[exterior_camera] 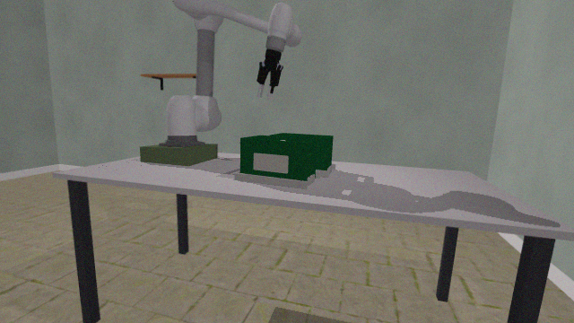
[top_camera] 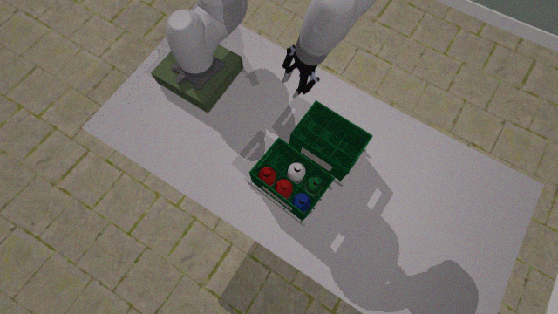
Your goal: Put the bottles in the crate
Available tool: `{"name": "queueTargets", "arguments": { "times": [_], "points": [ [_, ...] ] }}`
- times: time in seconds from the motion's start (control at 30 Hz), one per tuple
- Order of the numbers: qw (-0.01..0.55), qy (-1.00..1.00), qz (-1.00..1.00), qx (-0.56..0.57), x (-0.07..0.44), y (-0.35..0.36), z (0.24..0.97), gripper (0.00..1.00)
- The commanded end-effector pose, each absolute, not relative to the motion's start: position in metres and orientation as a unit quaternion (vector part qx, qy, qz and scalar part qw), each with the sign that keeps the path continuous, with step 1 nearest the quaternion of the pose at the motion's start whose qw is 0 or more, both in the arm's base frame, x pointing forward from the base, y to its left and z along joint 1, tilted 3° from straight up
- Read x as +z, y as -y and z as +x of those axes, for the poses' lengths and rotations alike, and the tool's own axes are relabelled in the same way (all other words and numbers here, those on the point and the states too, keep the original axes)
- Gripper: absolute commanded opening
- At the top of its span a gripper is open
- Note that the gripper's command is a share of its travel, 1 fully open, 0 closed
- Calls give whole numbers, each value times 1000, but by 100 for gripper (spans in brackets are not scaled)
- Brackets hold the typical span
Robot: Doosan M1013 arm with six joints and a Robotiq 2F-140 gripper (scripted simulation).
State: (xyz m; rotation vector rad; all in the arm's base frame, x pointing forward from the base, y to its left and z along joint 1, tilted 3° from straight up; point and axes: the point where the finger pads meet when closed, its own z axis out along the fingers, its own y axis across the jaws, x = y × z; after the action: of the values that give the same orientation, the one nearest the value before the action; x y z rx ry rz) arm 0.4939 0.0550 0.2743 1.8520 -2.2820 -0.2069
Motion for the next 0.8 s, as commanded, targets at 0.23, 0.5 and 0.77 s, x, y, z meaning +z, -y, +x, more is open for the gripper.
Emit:
{"name": "queueTargets", "arguments": {
  "times": [0.23, 0.5, 0.77],
  "points": [
    [79, 684, 721, -74, 275, -87, 508, 38],
    [65, 588, 803, -73, 276, -117, 516, 38],
    [56, 526, 846, -72, 276, -136, 521, 38]
  ]
}}
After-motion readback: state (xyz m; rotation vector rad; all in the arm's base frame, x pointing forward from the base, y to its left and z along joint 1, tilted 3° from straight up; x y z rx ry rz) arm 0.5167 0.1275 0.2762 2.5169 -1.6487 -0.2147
